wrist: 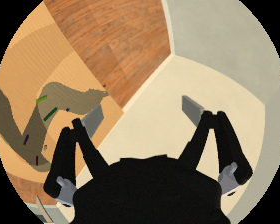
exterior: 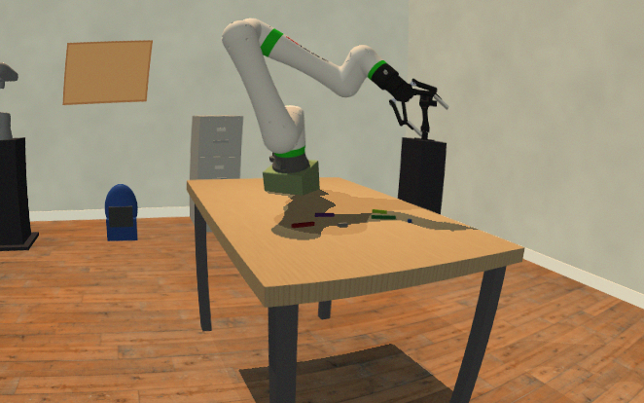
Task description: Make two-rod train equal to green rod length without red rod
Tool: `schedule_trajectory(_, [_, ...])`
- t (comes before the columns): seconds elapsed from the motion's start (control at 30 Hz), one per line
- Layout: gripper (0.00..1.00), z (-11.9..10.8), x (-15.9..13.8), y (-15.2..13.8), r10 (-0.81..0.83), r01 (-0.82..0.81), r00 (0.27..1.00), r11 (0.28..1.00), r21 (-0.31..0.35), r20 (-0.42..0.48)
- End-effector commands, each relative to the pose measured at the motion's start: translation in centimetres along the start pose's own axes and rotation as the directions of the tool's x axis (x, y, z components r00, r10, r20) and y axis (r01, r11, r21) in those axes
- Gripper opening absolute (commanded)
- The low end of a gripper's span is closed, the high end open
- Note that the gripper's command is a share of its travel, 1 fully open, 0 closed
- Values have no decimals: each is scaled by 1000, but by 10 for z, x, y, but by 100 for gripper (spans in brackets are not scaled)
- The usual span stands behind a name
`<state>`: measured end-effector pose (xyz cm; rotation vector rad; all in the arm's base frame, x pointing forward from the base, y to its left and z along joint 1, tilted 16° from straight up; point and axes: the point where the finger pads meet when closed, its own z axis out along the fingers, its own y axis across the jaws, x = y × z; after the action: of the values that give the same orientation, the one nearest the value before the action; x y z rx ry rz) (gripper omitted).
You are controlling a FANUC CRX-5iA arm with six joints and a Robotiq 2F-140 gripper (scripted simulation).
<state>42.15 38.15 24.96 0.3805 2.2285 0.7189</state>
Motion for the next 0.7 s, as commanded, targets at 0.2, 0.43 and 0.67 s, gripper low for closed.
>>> schedule_trajectory(0.2, [100,19,-40,-26,359,-364,930,929,67,73])
schedule_trajectory(0.43, [100,28,-60,-44,540,-552,832,829,86,129])
schedule_trajectory(0.67, [100,37,-83,-68,725,-750,657,656,83,206])
